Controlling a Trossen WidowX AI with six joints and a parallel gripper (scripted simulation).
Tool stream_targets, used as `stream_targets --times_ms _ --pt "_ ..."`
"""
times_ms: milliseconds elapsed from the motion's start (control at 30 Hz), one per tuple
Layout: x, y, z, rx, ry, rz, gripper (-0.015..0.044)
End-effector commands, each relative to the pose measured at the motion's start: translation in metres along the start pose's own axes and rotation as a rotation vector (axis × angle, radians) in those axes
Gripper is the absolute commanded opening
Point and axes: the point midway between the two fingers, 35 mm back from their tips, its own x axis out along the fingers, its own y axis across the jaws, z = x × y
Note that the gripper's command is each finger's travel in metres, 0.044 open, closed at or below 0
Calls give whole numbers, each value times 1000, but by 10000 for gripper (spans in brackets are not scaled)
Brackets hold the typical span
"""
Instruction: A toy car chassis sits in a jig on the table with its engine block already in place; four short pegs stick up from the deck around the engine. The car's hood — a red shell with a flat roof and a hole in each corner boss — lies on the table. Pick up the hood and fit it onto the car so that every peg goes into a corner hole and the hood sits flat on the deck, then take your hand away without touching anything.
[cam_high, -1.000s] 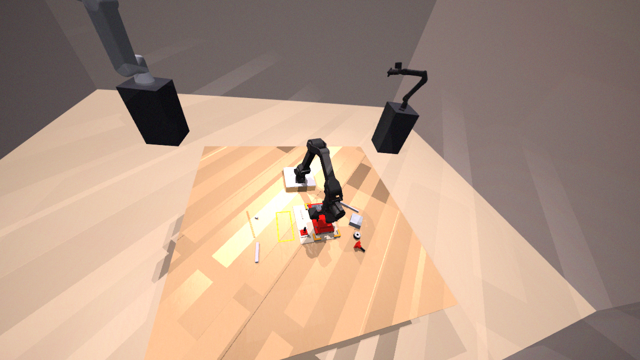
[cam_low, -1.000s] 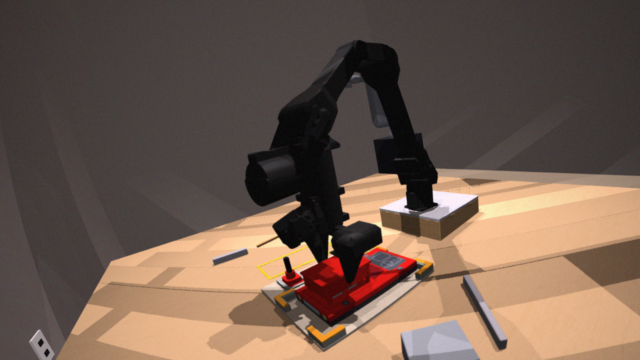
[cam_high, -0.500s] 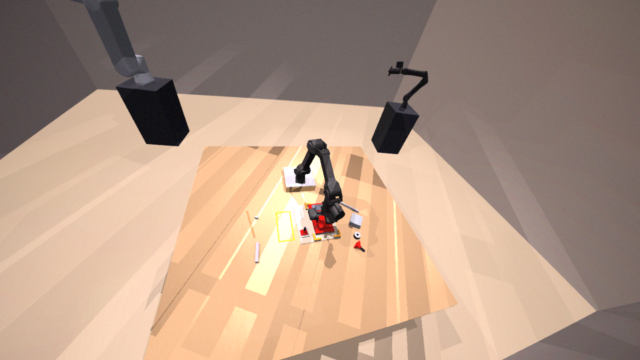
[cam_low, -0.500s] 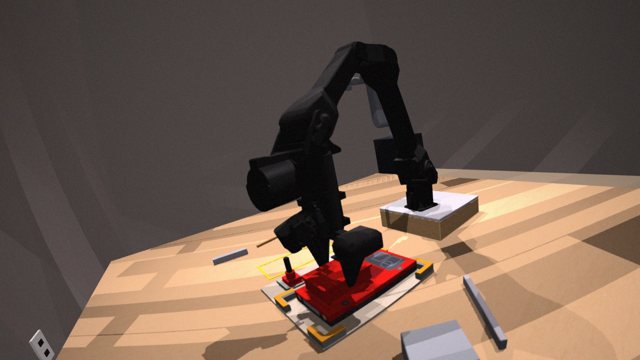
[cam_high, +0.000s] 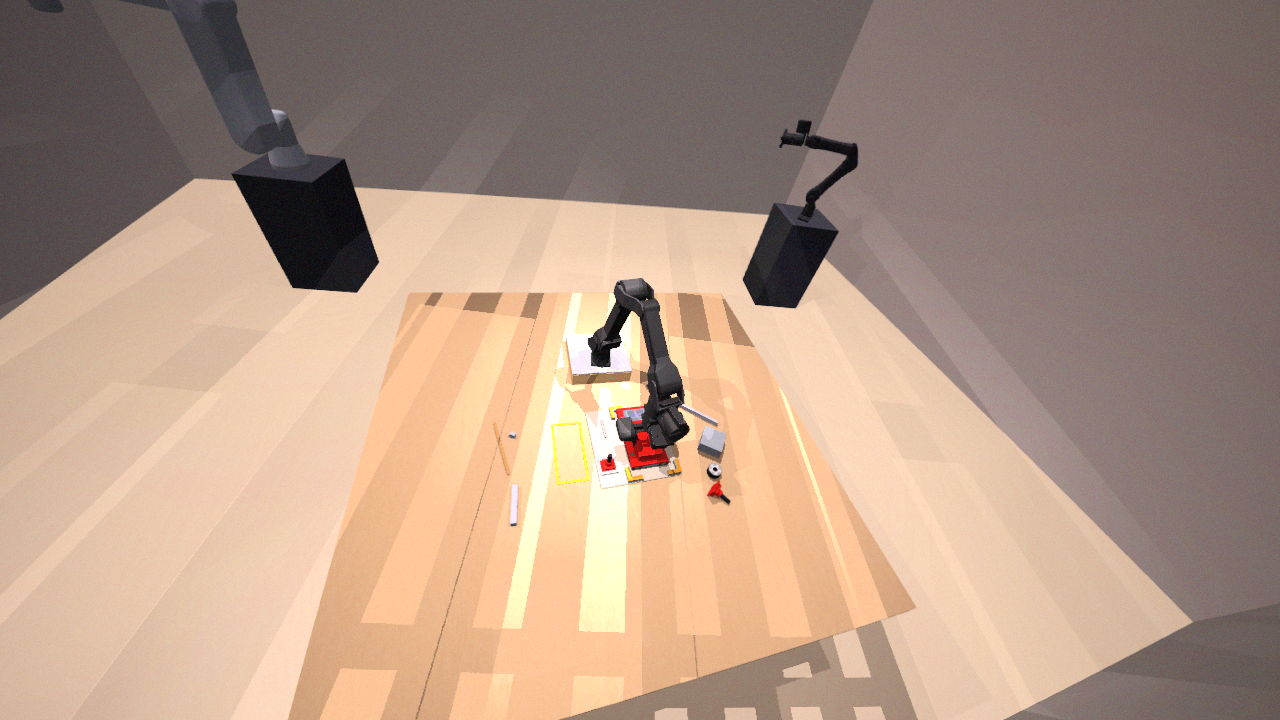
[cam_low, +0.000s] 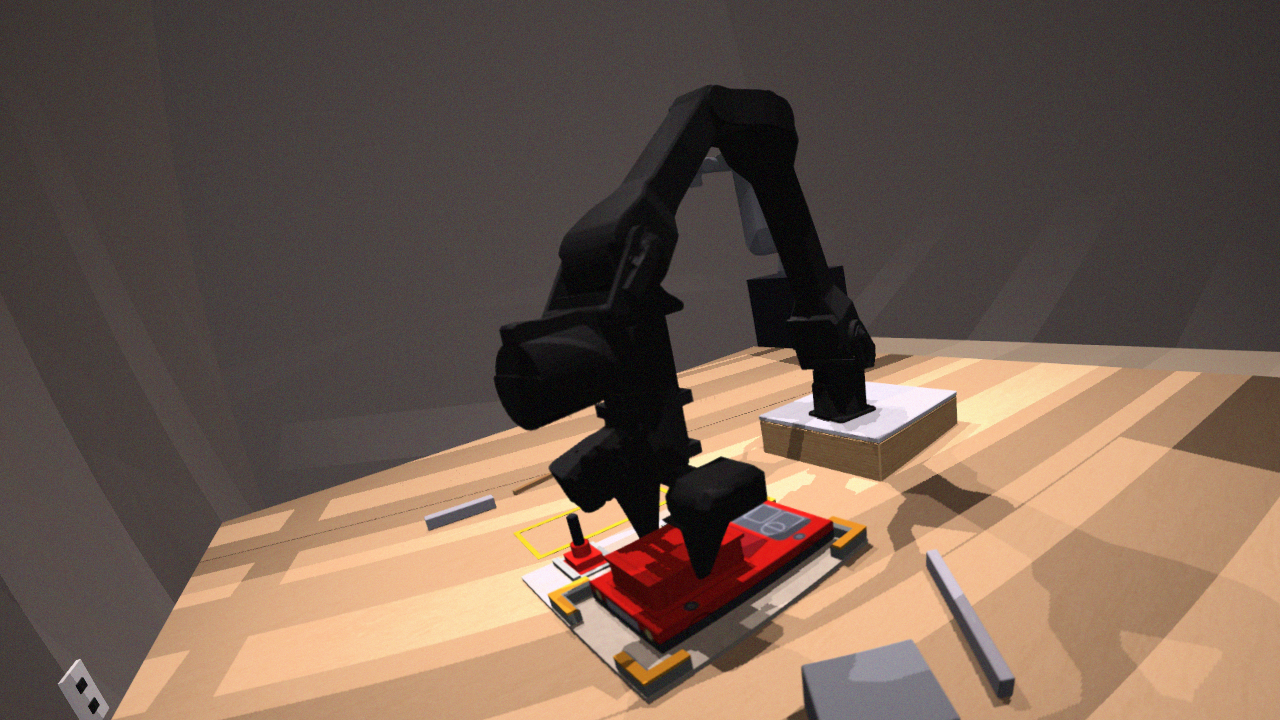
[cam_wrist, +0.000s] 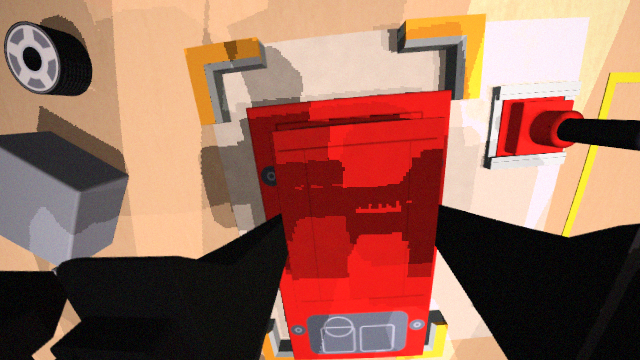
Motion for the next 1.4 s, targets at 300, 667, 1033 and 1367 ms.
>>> stream_targets --times_ms 300,667,1033,1367 --pt "0 0 0 0 0 0 263" --pt "-7 0 1 0 0 0 440" --pt "-73 0 0 0 1 -1 440" --pt "-73 0 0 0 1 -1 440"
